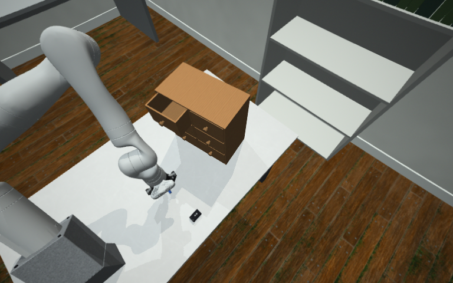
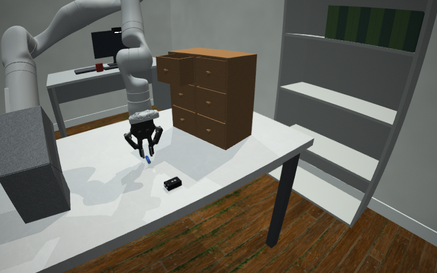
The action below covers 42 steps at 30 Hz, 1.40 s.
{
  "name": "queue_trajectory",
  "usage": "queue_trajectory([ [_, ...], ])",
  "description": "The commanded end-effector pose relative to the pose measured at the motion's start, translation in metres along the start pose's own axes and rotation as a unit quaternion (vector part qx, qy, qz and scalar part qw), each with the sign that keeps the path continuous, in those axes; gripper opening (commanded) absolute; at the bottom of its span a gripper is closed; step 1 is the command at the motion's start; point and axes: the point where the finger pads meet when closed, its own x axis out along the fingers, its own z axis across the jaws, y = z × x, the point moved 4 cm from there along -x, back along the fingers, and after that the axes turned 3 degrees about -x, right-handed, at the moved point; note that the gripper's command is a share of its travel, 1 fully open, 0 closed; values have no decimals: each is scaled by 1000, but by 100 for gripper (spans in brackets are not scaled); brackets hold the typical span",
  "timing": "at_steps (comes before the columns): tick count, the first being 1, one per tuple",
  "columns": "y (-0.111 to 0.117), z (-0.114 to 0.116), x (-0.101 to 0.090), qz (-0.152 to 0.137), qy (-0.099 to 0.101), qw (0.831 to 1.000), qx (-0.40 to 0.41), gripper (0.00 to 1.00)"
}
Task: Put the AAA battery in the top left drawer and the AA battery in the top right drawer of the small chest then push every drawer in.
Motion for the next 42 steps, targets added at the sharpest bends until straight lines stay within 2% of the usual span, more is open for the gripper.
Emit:
queue_trajectory([
  [1, 0, 0, -1, 0, 1, 1000, 0, 24],
  [7, 0, 0, 1, 0, 1, 1000, 0, 24],
  [18, 0, -1, 16, 0, 1, 1000, 0, 24],
  [42, 0, -1, 16, 0, 1, 1000, 0, 24],
])
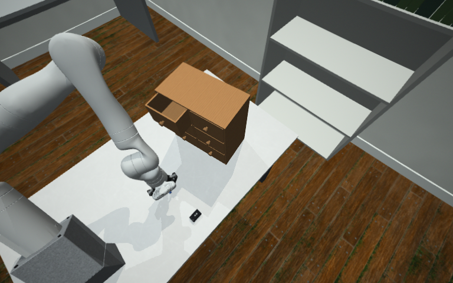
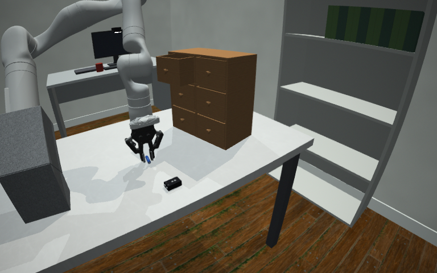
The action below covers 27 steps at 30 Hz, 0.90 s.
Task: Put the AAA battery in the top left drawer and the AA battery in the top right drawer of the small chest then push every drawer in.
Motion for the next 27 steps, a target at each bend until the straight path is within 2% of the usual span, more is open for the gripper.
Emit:
queue_trajectory([
  [1, 0, -1, -1, 0, 1, 1000, 0, 24],
  [2, 0, -1, -1, 0, 1, 1000, 0, 5],
  [22, 0, -1, -1, 0, 1, 1000, 0, 5],
  [27, 0, -1, -8, 0, 1, 1000, 0, 5],
])
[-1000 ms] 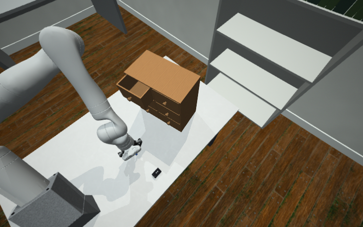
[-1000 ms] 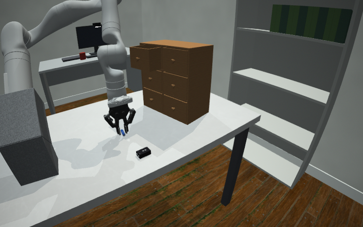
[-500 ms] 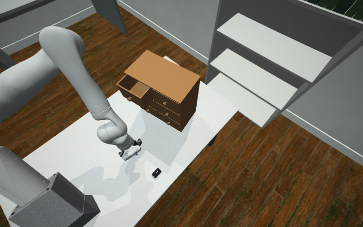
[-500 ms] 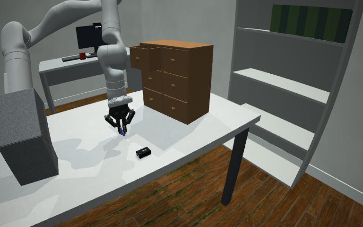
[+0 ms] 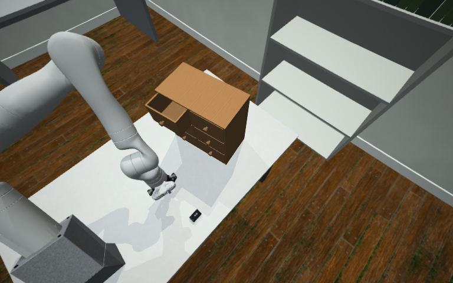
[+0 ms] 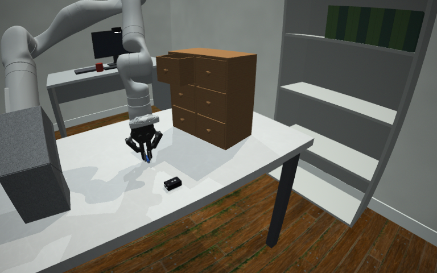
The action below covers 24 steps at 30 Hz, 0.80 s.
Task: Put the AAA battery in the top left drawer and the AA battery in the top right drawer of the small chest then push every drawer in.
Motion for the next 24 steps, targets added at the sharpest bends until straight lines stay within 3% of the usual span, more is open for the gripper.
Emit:
queue_trajectory([
  [1, 1, -2, -9, 1, 3, 1000, 0, 5],
  [4, 1, -2, -24, 1, 3, 1000, 0, 5],
  [6, 1, -2, -24, 1, 3, 1000, 0, 5],
  [17, 0, -1, -88, 1, 3, 1000, 0, 5],
  [24, 0, -1, -98, 1, 3, 1000, 0, 5],
])
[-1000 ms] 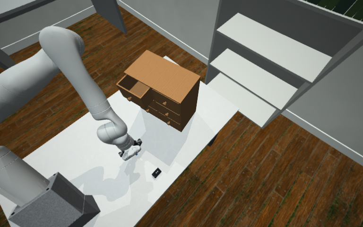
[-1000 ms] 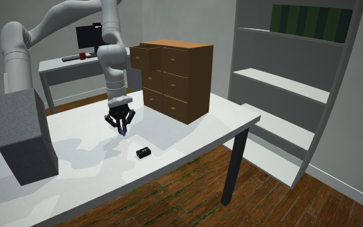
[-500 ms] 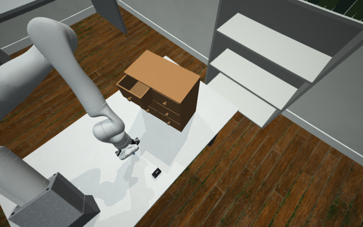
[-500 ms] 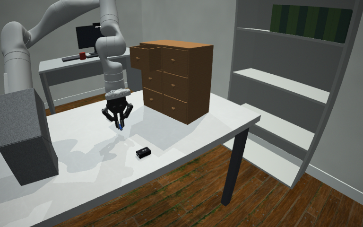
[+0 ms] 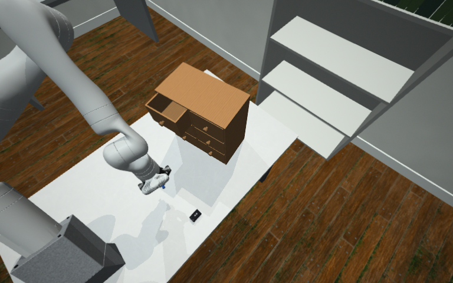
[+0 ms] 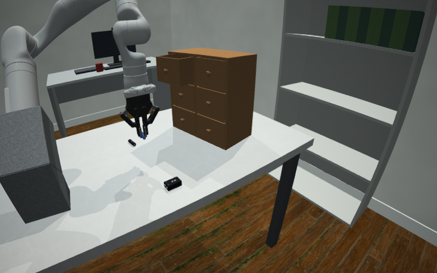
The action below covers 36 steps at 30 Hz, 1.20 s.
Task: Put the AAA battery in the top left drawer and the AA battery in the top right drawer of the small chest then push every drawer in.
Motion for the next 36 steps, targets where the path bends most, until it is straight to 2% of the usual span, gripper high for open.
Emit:
queue_trajectory([
  [1, 0, -3, -4, 2, 4, 1000, -2, 5],
  [19, -3, -4, -4, 2, 2, 1000, 27, 5],
  [26, -9, -6, -4, 2, -1, 995, 101, 5],
  [31, -17, -10, -4, 3, -4, 984, 180, 5],
  [33, -17, -10, -4, 3, -4, 984, 180, 5],
  [36, -22, -13, -4, 4, -4, 972, 233, 5],
])
